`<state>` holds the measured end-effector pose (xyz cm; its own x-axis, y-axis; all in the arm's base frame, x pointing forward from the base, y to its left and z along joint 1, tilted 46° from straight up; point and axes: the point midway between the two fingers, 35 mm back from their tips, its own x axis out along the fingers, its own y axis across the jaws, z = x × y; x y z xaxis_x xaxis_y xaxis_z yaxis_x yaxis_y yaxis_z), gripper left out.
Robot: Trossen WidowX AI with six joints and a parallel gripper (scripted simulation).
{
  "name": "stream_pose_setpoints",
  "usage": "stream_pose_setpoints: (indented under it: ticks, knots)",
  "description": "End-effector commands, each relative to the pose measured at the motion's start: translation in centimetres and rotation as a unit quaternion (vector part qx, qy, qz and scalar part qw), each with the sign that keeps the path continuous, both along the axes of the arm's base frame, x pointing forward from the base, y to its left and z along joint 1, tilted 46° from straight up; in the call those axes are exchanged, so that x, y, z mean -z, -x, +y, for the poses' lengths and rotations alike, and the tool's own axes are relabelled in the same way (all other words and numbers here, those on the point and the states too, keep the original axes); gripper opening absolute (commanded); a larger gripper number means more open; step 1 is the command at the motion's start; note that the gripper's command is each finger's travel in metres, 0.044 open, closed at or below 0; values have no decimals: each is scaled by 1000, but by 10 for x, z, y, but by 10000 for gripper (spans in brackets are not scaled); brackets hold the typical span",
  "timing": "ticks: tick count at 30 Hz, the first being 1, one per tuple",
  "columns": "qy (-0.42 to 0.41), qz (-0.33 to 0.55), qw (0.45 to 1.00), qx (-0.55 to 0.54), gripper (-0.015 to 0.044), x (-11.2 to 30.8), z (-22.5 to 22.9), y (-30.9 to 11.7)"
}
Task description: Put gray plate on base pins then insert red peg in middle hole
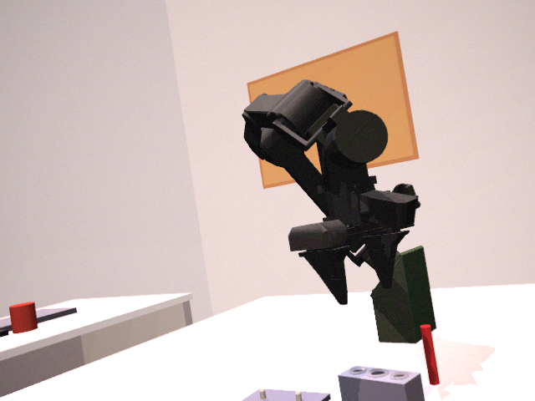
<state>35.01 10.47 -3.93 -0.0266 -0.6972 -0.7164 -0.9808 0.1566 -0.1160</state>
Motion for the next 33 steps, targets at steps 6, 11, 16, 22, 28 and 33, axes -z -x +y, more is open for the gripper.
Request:
stream_pose_setpoints:
  ticks: [6,11,16,22,28,33]
  knots:
    - [7,9,1000,-14,440,-3,-3,-1]
    - [7,9,1000,-14,440,36,-42,0]
    - [8,9,1000,-14,440,44,-51,1]
    - [8,9,1000,-13,440,57,-60,0]
    - [8,8,1000,-12,440,64,-67,0]
    - [8,8,1000,-12,440,70,-72,0]
